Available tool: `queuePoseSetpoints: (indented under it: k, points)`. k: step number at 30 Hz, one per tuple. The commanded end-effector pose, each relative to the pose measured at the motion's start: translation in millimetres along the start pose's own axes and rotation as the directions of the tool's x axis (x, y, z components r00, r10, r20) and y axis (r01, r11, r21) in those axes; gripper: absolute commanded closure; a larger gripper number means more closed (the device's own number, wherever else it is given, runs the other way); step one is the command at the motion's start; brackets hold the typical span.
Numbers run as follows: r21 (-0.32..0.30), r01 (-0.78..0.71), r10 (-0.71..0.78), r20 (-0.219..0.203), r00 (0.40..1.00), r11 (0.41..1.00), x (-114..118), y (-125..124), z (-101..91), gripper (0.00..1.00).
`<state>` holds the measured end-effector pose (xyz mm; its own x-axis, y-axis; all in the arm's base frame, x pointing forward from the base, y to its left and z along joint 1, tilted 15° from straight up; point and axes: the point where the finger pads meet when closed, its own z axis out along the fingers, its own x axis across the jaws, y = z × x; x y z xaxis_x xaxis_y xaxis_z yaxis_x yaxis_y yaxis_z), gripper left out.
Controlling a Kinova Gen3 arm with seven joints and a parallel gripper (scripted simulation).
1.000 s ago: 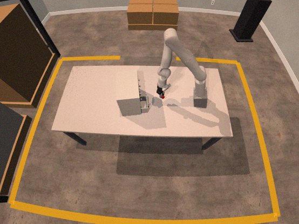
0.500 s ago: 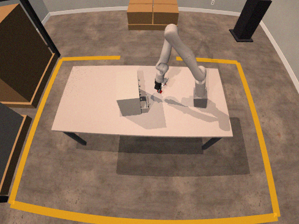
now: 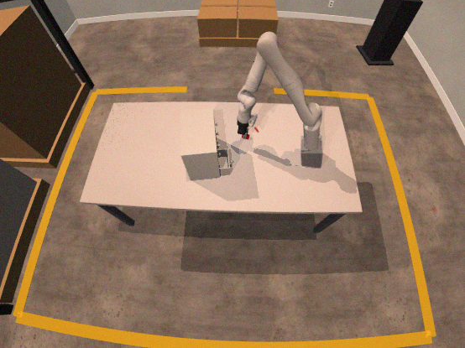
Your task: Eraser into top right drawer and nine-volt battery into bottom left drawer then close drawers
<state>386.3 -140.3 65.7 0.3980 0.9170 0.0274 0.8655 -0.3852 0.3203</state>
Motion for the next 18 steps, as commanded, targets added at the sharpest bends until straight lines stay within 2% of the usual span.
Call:
queuePoseSetpoints:
  k: [1, 7, 18]
  points:
    - [0.052, -0.011, 0.011, -0.009, 1.000, 0.999, -19.1, 8.0, 3.5, 0.49]
    - [0.046, 0.041, -0.041, -0.011, 0.999, 0.998, -30.1, 16.8, 3.0, 0.49]
    - [0.044, 0.251, -0.250, -0.021, 0.968, 0.967, -77.8, 45.6, 4.8, 0.49]
